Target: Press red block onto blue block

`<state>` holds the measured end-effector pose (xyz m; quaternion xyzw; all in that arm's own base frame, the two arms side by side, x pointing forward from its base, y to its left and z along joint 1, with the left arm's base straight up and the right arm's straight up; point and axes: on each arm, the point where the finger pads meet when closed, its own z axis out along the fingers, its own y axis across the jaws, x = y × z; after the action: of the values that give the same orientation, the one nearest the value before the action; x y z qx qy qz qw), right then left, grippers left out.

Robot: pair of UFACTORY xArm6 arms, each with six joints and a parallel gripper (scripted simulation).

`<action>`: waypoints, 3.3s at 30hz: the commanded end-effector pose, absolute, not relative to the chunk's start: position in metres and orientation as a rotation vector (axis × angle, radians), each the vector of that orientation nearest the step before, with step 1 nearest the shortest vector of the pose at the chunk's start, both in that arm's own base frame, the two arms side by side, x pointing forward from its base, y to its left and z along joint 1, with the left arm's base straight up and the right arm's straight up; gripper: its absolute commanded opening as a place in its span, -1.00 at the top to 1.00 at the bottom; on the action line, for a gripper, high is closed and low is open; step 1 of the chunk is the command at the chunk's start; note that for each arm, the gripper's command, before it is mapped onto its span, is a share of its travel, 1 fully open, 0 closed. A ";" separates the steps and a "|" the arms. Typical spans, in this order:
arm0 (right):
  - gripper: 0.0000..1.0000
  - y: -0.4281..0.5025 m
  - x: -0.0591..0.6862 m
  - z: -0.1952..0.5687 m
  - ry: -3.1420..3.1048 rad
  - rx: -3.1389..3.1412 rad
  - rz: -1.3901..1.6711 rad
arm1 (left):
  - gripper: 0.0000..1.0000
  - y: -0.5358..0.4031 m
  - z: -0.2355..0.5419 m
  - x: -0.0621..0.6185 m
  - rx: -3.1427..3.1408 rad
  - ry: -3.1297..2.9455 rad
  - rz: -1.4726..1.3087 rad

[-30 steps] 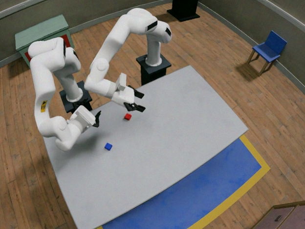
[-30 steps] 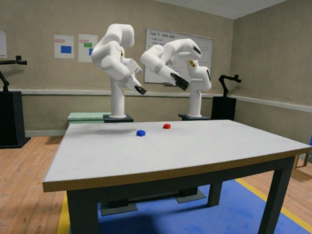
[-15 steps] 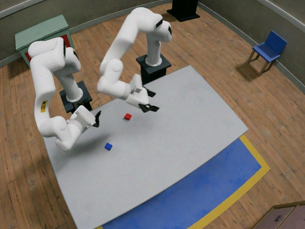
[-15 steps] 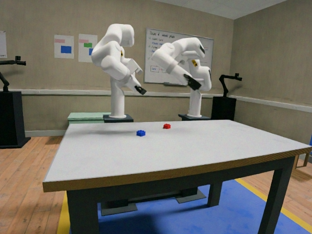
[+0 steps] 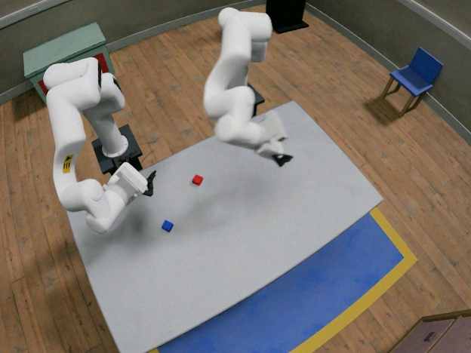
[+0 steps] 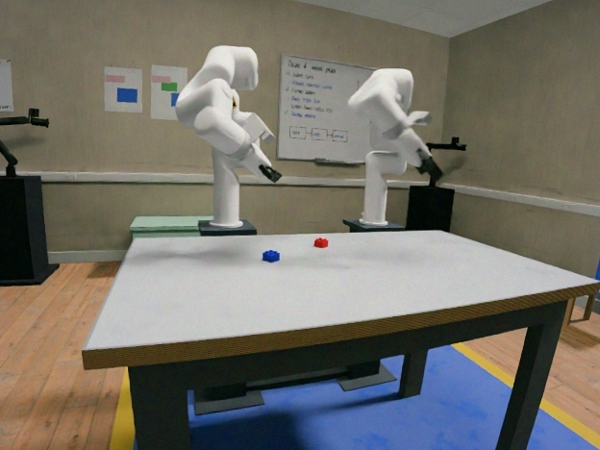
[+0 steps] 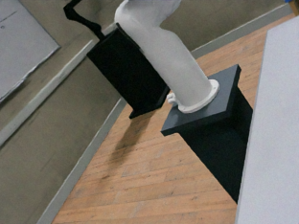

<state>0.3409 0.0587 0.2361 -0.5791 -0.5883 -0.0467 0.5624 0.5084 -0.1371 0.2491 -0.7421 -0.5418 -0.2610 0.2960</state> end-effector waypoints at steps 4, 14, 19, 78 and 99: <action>-1.00 0.059 0.341 0.237 -1.387 -1.364 -0.111 | -1.00 -0.035 0.249 0.506 -1.997 -1.502 -0.306; -1.00 0.059 0.341 0.237 -1.387 -1.364 -0.111 | -1.00 0.063 0.248 0.474 -2.060 -1.627 0.015; -1.00 0.059 0.341 0.237 -1.387 -1.364 -0.111 | -1.00 0.109 0.248 0.447 -2.113 -1.731 0.152; -0.18 0.059 0.341 0.237 -1.387 -1.364 -0.111 | -1.00 0.400 0.250 -0.002 -2.215 -2.228 0.000; -0.18 0.059 0.341 0.248 -1.283 -1.619 -0.104 | -1.00 0.400 0.250 -0.002 -2.215 -2.228 0.000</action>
<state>0.3408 0.0587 0.2387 -0.6019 -0.5755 -0.0453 0.5518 -0.0023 0.3992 0.2485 -0.7051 -0.7091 0.0014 -0.0014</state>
